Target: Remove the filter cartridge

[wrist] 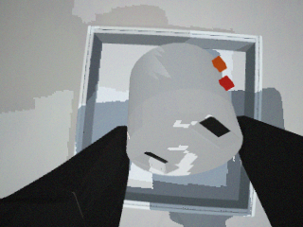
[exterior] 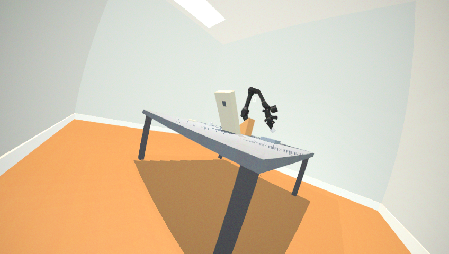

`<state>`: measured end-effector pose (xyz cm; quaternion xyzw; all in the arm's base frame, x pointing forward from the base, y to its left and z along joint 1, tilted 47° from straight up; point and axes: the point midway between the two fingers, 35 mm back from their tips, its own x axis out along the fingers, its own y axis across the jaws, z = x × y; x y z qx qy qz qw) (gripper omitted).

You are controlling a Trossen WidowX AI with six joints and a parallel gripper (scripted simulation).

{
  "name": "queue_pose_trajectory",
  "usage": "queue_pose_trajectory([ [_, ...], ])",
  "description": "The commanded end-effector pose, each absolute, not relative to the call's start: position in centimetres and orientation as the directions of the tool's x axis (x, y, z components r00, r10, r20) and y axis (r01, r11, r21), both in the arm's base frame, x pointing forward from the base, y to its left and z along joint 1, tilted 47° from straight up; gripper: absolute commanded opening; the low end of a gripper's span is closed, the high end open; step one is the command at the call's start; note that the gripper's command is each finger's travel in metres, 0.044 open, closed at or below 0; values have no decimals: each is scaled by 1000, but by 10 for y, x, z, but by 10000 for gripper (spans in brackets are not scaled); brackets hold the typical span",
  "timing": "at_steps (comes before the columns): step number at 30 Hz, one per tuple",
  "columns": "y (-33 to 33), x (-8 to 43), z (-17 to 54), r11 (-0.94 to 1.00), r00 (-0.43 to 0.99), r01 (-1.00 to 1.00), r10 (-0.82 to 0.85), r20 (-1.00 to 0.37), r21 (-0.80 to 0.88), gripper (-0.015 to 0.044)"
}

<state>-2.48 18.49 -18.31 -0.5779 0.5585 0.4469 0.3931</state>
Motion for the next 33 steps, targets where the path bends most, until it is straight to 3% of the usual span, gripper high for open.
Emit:
queue_pose_trajectory([
  [1,186,-28,-185,-79,-35,-995,-283,-959,59,0],
  [23,132,-27,-236,-79,-35,-995,-284,-958,60,0],
  [33,132,-26,-234,-85,-30,-995,-294,-955,57,262],
])
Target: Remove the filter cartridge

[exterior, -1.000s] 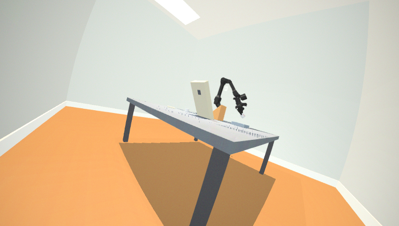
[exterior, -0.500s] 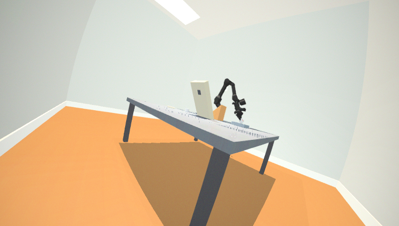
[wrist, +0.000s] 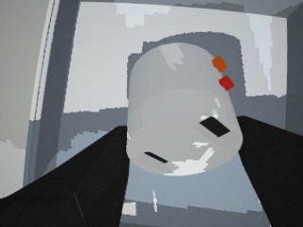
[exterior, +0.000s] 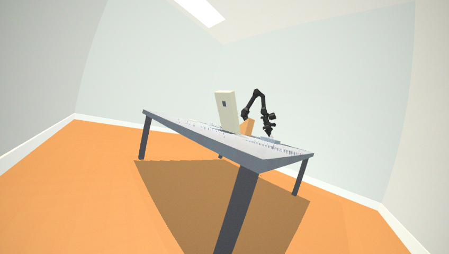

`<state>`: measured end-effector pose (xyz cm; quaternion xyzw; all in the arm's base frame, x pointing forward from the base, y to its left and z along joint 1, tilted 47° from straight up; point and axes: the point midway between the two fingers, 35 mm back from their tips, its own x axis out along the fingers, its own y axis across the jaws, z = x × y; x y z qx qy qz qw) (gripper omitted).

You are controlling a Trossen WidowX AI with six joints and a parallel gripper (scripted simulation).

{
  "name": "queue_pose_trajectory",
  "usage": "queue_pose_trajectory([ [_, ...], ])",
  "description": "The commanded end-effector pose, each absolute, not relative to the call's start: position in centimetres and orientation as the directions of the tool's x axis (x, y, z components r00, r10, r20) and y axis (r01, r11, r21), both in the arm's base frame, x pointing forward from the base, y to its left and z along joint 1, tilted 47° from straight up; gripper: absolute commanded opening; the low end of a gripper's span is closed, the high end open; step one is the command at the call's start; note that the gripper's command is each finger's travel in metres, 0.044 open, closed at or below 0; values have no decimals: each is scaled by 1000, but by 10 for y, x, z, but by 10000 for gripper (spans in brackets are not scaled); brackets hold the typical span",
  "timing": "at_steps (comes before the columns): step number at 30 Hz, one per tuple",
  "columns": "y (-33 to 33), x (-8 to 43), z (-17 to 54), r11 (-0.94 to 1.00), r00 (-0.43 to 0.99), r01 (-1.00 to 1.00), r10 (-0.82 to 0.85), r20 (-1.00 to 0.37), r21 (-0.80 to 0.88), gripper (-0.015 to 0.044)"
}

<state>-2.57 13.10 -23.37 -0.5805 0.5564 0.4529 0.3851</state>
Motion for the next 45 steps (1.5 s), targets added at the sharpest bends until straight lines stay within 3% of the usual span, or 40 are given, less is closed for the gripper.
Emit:
queue_pose_trajectory([
  [1,132,-26,-234,-85,-30,-995,-294,-955,57,289],
  [7,132,-26,-234,-85,-30,-995,-294,-955,57,440],
  [17,183,-27,-185,-84,-29,-995,-295,-955,57,440],
  [45,176,-28,-195,-79,-34,-995,-290,-957,59,440],
])
